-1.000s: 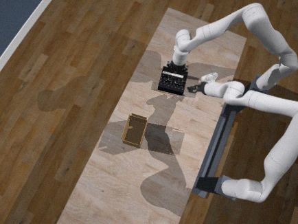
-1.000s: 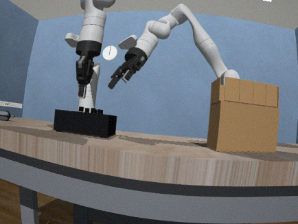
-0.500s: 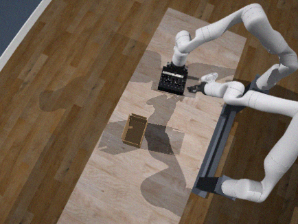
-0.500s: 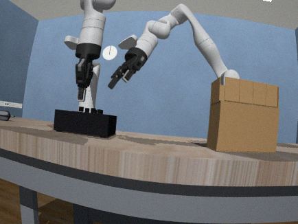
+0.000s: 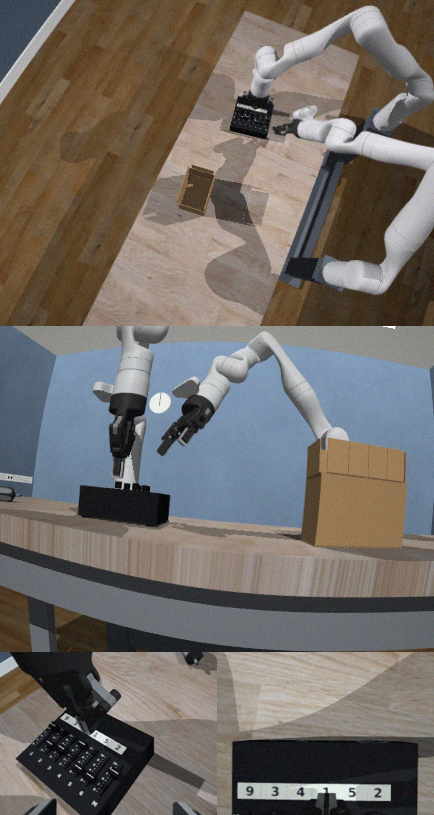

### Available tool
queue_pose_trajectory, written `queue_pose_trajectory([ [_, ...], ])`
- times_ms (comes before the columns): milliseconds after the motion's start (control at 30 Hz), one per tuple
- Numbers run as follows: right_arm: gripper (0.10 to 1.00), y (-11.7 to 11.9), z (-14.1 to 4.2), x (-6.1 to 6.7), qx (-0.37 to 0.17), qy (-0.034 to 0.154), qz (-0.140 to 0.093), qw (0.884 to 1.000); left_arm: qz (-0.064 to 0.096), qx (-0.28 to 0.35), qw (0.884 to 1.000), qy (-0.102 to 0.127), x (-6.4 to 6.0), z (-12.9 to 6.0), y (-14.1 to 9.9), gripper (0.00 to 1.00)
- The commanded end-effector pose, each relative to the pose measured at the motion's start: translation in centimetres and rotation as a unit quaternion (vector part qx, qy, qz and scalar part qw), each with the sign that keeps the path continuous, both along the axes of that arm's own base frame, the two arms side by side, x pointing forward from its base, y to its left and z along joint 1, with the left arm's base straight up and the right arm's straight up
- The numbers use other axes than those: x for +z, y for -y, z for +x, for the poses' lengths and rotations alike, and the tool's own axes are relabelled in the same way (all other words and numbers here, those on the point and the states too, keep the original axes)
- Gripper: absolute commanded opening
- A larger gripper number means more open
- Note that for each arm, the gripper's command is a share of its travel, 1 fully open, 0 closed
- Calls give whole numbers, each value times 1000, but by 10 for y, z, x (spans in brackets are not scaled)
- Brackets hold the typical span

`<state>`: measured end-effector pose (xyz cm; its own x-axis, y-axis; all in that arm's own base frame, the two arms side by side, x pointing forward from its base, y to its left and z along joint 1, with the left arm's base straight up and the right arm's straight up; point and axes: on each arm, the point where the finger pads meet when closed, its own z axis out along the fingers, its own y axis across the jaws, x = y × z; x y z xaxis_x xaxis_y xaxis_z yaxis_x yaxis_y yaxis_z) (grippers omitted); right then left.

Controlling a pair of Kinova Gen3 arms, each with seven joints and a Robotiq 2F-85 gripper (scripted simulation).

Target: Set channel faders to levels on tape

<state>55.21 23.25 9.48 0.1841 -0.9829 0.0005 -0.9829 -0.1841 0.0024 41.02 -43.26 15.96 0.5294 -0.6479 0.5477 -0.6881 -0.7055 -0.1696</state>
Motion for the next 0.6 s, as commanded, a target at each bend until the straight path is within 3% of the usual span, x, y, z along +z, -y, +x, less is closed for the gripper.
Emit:
queue_pose_trajectory([
  [0,99,0,1,0,0,1,0,1000,-1,0,1000,1,1,0,0,1000],
  [567,99,0,1,-2,0,1,0,1000,-1,0,1000,1,1,0,0,1000],
])
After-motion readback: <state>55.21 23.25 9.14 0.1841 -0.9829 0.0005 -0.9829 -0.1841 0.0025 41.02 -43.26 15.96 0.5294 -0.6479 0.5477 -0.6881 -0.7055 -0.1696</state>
